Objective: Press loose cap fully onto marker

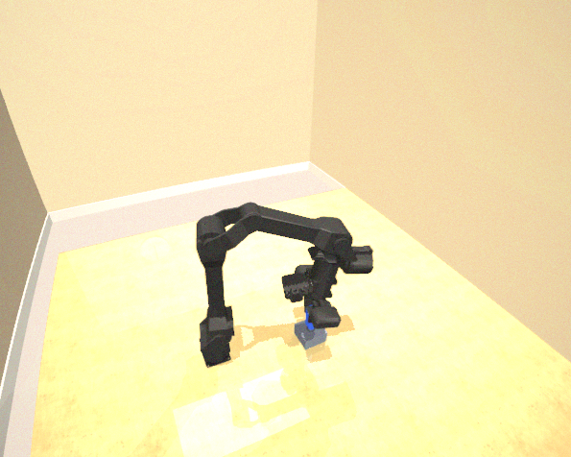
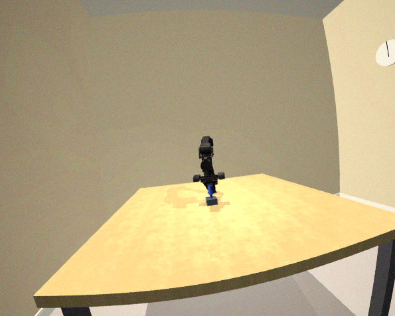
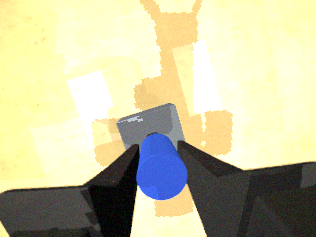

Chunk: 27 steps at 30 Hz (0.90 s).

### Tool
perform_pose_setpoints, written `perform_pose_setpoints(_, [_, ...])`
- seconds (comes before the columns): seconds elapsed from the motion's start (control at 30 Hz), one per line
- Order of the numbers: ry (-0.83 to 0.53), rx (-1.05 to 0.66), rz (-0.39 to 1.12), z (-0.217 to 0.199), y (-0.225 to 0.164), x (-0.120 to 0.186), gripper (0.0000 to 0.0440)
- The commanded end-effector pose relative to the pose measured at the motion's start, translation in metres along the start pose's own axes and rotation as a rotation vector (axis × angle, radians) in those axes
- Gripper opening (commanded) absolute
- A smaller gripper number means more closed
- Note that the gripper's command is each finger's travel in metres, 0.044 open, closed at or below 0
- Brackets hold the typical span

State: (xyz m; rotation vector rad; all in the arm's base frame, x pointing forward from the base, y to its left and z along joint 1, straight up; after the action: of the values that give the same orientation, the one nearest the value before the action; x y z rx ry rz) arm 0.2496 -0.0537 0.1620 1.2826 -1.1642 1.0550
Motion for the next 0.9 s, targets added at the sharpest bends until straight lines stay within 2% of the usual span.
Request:
perform_pose_setpoints(0.0, [-0.011,0.004,-0.028,-0.001,0.004,-0.012,0.0053])
perform_pose_setpoints(0.13, [-0.003,0.006,-0.042,-0.001,0.005,-0.020,0.0158])
perform_pose_setpoints(0.23, [-0.012,0.006,-0.058,-0.002,0.009,-0.024,0.0167])
perform_pose_setpoints(0.33, [-0.027,0.005,-0.065,-0.004,0.015,-0.023,0.0208])
perform_pose_setpoints(0.63, [-0.041,0.003,-0.030,-0.007,0.022,-0.020,0.0438])
perform_pose_setpoints(0.87, [-0.041,0.003,0.050,-0.008,0.020,-0.007,0.0440])
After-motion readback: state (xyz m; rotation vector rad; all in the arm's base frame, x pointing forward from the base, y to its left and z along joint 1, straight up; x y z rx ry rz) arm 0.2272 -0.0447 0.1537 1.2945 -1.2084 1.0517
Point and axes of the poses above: the point midway between the two fingers, 35 mm back from their tips, its own x axis back along the fingers, its own z axis across the jaws, y = z × x, the point moved 4 cm from there along x, back along the fingers, and after that the axes turned 11 degrees about x, right-handed, at the moved point
